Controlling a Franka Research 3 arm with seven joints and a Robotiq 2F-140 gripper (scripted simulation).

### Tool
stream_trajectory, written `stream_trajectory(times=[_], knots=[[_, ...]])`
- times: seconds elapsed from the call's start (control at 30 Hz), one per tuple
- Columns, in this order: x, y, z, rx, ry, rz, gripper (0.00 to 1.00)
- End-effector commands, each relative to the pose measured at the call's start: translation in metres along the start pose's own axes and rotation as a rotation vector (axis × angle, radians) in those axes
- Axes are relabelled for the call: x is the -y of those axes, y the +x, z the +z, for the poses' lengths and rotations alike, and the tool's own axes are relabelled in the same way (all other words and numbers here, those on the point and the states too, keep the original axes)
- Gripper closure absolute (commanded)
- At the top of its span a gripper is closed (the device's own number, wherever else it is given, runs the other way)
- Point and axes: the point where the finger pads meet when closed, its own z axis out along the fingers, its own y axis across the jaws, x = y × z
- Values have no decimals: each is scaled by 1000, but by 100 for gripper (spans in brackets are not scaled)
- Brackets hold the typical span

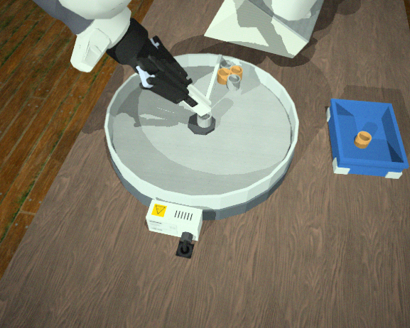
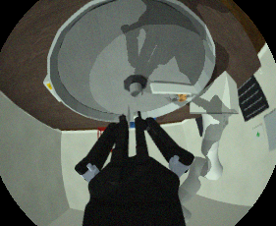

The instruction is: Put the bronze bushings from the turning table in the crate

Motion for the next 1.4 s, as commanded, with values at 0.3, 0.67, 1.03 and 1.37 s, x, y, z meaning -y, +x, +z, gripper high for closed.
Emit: stream_trajectory(times=[0.3, 0.67, 1.03, 1.37], knots=[[-1, -1, -1, 2, -1, 8, 93], [-1, -1, -1, 2, -1, 8, 93], [-1, -1, -1, 2, -2, 7, 94], [-44, -21, 16, 2, -171, -193, 94]])
